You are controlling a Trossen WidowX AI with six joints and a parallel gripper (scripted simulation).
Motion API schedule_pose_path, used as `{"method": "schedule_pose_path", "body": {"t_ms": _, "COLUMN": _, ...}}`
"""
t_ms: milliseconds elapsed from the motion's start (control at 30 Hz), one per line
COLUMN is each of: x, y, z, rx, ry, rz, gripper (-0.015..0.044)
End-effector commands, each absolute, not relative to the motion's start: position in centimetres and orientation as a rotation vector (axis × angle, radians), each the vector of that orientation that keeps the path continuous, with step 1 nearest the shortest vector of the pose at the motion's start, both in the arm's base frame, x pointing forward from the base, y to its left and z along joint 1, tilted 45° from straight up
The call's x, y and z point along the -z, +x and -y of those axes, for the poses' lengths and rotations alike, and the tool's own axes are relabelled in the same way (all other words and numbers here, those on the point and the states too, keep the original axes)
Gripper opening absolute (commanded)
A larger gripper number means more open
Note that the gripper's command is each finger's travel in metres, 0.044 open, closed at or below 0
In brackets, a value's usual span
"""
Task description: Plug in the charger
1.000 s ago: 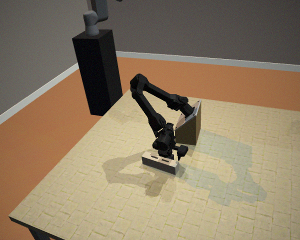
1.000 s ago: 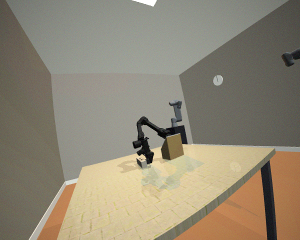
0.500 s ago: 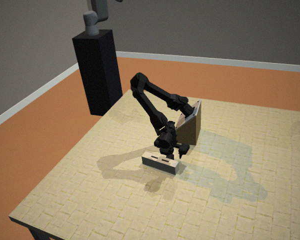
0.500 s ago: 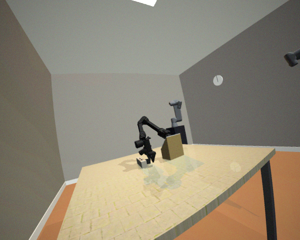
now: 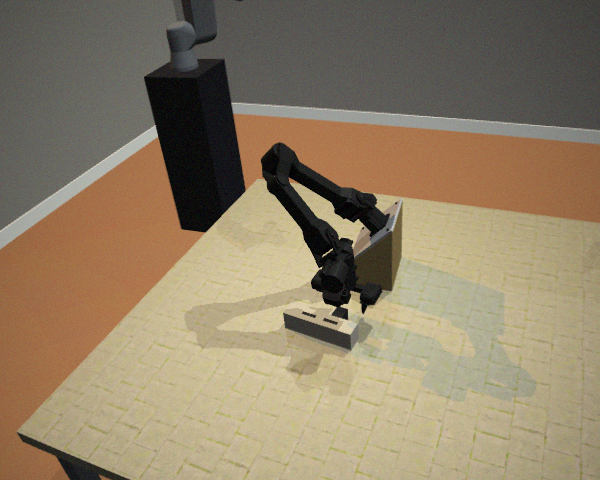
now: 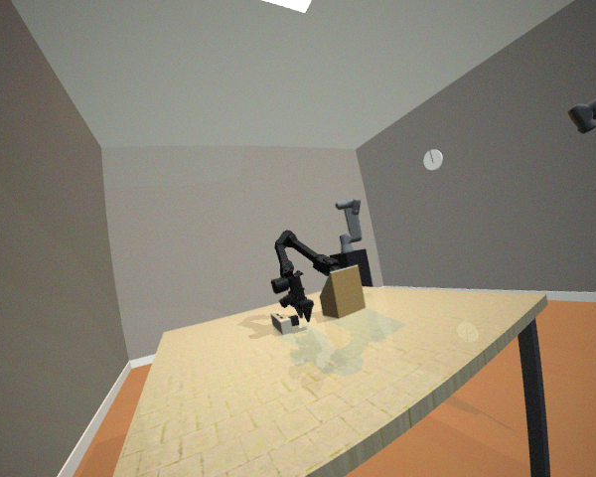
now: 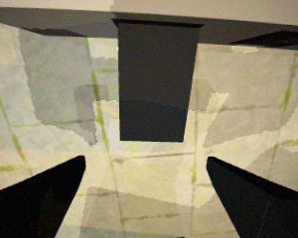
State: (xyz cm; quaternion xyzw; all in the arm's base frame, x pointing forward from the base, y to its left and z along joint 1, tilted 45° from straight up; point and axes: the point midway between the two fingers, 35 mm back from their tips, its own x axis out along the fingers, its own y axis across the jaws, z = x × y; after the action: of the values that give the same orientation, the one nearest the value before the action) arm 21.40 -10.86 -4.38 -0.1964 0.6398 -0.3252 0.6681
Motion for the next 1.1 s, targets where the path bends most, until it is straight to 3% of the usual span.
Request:
{"method": "schedule_pose_path", "body": {"t_ms": 0, "x": 4.4, "y": 20.8, "z": 10.8, "rx": 0.738, "ry": -0.444, "rz": -1.440, "gripper": 0.0440}}
{"method": "schedule_pose_path", "body": {"t_ms": 300, "x": 4.2, "y": 20.7, "z": 10.4, "rx": 0.704, "ry": -0.468, "rz": -1.413, "gripper": 0.0440}}
{"method": "schedule_pose_path", "body": {"t_ms": 700, "x": -1.2, "y": 22.1, "z": 5.4, "rx": 0.539, "ry": -0.608, "rz": -0.874, "gripper": 0.0440}}
{"method": "schedule_pose_path", "body": {"t_ms": 1067, "x": -1.3, "y": 22.1, "z": 5.4, "rx": 0.538, "ry": -0.608, "rz": -0.865, "gripper": 0.0440}}
